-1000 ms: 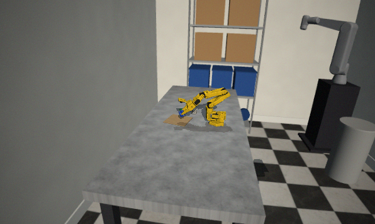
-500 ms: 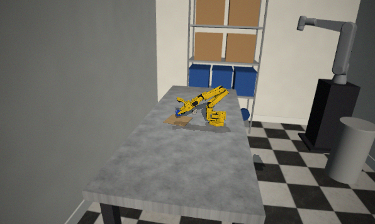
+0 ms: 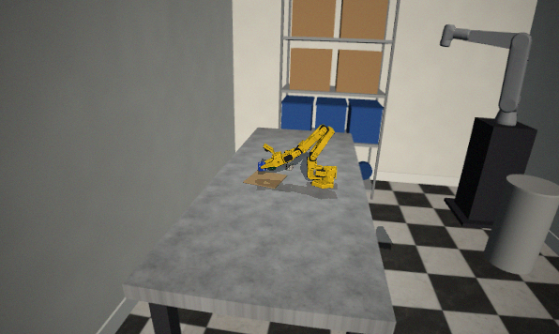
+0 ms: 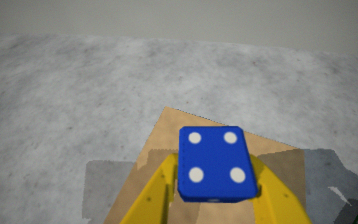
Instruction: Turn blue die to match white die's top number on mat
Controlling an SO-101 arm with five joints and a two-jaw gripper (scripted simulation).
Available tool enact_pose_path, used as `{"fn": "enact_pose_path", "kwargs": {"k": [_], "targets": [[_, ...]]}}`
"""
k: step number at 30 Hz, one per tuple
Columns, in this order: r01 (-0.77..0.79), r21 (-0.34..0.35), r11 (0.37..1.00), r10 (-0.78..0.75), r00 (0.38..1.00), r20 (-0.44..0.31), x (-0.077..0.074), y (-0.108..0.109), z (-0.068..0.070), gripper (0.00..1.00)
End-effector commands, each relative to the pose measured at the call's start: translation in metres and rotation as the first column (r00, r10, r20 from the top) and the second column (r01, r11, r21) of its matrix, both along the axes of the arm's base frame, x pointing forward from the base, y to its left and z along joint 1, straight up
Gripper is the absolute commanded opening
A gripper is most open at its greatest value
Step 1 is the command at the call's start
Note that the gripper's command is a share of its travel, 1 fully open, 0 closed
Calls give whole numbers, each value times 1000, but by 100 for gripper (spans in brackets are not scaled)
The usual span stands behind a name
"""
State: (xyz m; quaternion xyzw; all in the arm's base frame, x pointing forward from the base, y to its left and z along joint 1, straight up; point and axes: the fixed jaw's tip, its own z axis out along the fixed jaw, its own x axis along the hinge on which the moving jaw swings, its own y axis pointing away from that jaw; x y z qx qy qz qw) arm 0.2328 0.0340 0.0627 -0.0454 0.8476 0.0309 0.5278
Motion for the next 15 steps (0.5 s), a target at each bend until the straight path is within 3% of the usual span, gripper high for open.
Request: {"fn": "enact_pose_path", "kwargs": {"k": [1,15], "targets": [[23,23,999,-26,992,121,11,-4,19,0],[36,29,999,-40,988,150,12,-7,20,0]]}}
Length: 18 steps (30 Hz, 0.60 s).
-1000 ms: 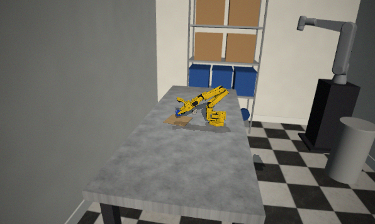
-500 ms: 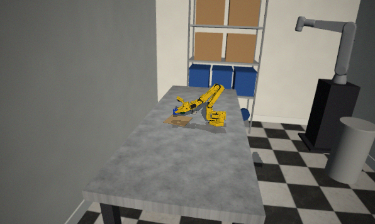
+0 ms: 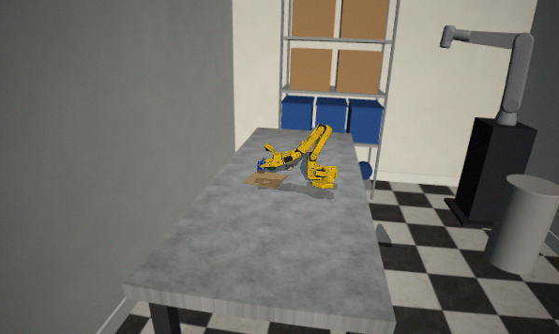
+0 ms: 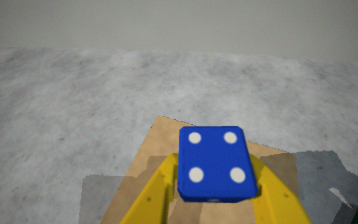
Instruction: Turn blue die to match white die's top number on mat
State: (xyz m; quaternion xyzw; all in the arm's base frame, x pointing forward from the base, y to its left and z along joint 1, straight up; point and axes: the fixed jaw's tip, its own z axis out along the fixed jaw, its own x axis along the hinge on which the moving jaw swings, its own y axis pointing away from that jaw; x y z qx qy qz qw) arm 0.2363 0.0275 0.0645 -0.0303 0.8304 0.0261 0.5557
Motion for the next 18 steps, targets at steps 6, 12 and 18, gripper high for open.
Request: {"fn": "enact_pose_path", "kwargs": {"k": [6,12,18], "targets": [[7,14,1000,-8,996,86,8,-1,18,0],[7,14,1000,-8,996,86,8,-1,18,0],[17,14,1000,-18,996,90,9,-3,17,0]]}}
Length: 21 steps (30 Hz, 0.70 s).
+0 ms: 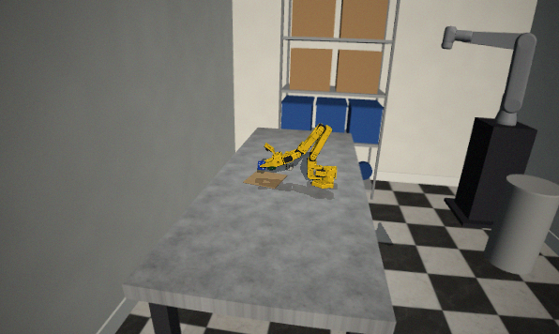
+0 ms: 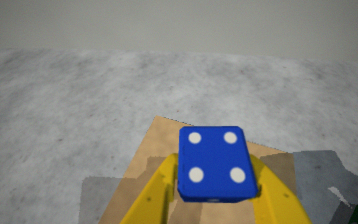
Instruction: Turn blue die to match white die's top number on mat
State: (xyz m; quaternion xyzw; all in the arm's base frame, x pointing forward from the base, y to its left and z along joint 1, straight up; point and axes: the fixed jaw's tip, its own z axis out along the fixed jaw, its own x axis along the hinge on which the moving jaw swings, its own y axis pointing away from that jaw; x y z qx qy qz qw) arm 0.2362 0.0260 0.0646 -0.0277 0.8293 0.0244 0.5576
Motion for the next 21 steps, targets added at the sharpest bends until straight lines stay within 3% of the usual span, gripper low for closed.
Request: {"fn": "enact_pose_path", "kwargs": {"k": [1,21], "targets": [[11,13,1000,-12,996,86,9,-2,17,0],[11,13,1000,-12,996,86,10,-1,14,0]]}}
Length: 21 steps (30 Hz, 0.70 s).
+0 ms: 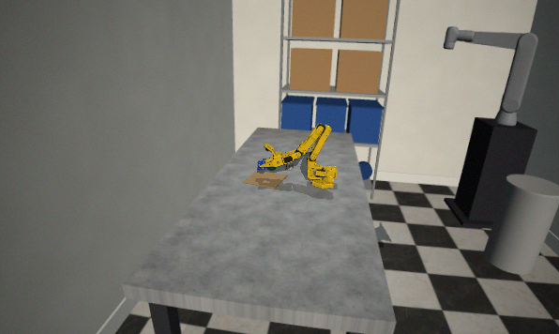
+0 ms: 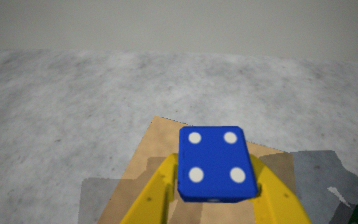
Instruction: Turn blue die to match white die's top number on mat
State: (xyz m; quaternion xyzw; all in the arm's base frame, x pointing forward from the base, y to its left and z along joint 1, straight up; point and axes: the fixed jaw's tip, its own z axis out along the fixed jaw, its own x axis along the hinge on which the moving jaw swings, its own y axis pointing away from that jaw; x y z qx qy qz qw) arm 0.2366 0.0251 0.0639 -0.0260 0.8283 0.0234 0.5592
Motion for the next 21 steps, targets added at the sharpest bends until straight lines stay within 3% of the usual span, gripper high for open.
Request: {"fn": "enact_pose_path", "kwargs": {"k": [1,21], "targets": [[7,12,1000,-8,997,82,9,-1,14,0],[7,12,1000,-8,997,82,10,-1,6,0]]}}
